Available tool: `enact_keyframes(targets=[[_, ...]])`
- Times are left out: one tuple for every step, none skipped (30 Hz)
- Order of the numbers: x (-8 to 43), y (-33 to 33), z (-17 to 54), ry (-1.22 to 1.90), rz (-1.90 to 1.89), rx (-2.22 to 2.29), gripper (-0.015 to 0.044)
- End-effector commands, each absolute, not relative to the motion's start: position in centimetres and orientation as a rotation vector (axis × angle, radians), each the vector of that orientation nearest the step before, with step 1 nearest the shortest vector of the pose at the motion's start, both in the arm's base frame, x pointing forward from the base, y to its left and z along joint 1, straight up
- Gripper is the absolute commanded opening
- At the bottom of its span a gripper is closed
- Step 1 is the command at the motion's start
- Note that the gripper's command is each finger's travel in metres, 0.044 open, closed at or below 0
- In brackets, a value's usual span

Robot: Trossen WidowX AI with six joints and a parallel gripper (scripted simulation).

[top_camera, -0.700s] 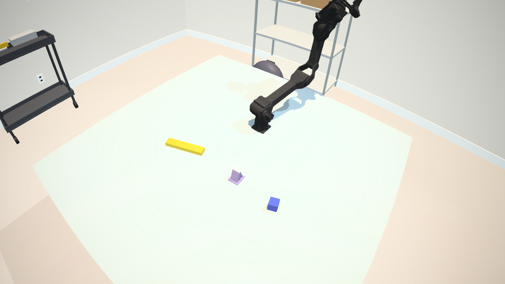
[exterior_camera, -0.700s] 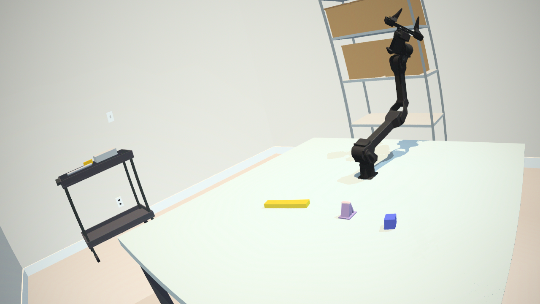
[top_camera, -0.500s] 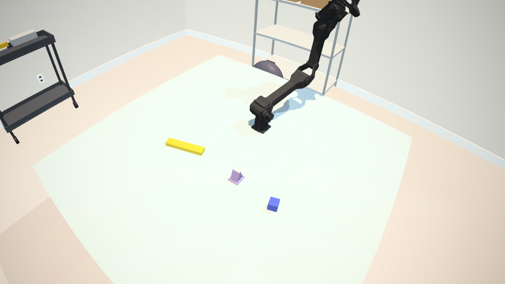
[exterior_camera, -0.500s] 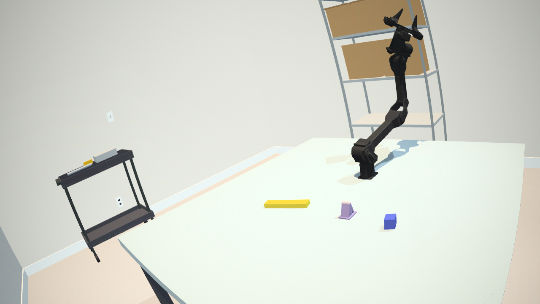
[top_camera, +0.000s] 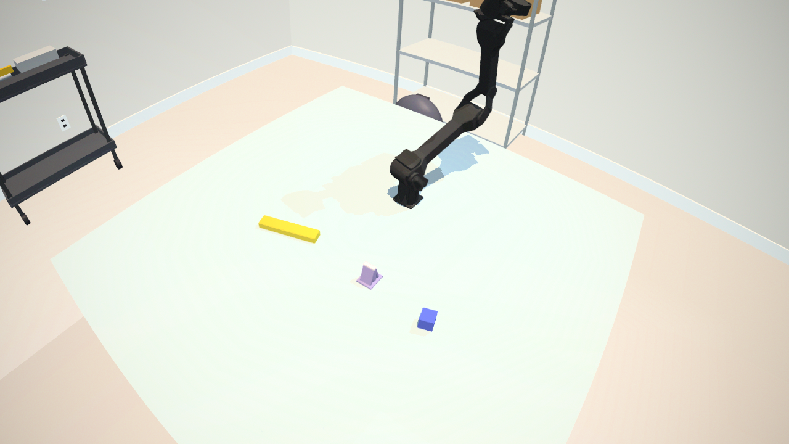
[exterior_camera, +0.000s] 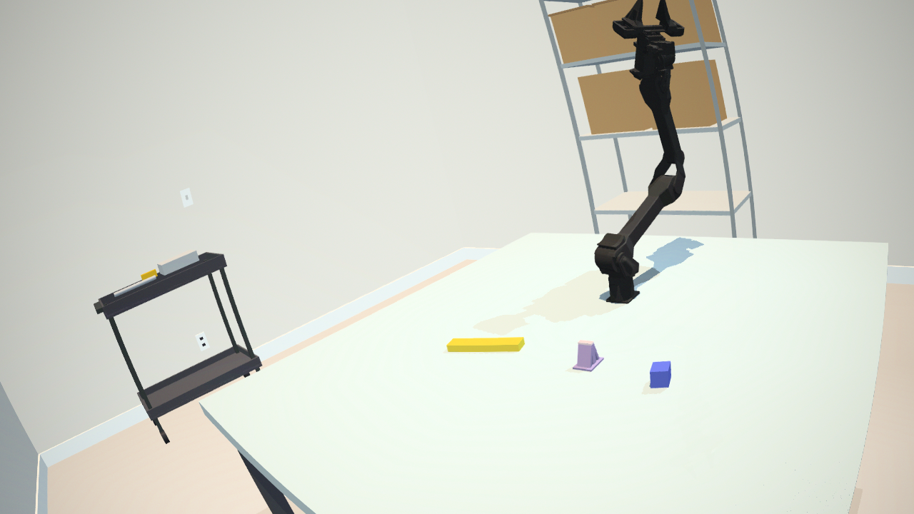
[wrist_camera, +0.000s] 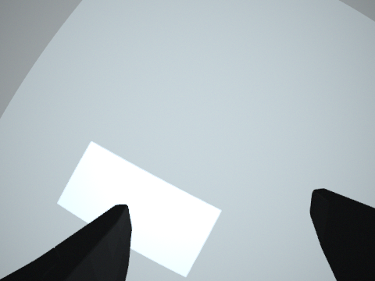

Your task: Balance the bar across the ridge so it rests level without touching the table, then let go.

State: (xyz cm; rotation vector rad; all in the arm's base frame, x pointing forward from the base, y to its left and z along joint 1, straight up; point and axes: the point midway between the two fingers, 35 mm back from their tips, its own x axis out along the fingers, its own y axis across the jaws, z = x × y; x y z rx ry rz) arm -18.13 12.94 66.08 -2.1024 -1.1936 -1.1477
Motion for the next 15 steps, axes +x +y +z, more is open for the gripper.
enact_keyframes(targets=[[-14.3,11.7,67.0,-1.132,-1.0,-2.038,0.0315],[-13.1,11.4,67.2,-1.111,-0.952,-2.014,0.0315],[-11.8,11.0,67.3,-1.09,-0.906,-1.989,0.0315],[-10.6,10.6,67.5,-1.068,-0.861,-1.964,0.0315],[-9.4,10.2,67.6,-1.046,-0.818,-1.937,0.0315],[-8.2,9.8,67.7,-1.023,-0.776,-1.91,0.0315],[-6.9,9.4,67.7,-0.999,-0.735,-1.882,0.0315],[-5.7,9.0,67.7,-0.975,-0.696,-1.853,0.0315],[-4.5,8.6,67.7,-0.95,-0.658,-1.823,0.0315],[-3.1,8.0,67.7,-0.921,-0.633,-1.799,0.0315],[-1.8,7.4,67.6,-0.892,-0.609,-1.776,0.0315],[-0.4,6.8,67.5,-0.863,-0.585,-1.753,0.0315],[0.9,6.2,67.3,-0.833,-0.562,-1.729,0.0315],[2.3,5.6,67.1,-0.804,-0.539,-1.706,0.0315],[3.3,5.2,66.9,-0.78,-0.514,-1.68,0.0315]])
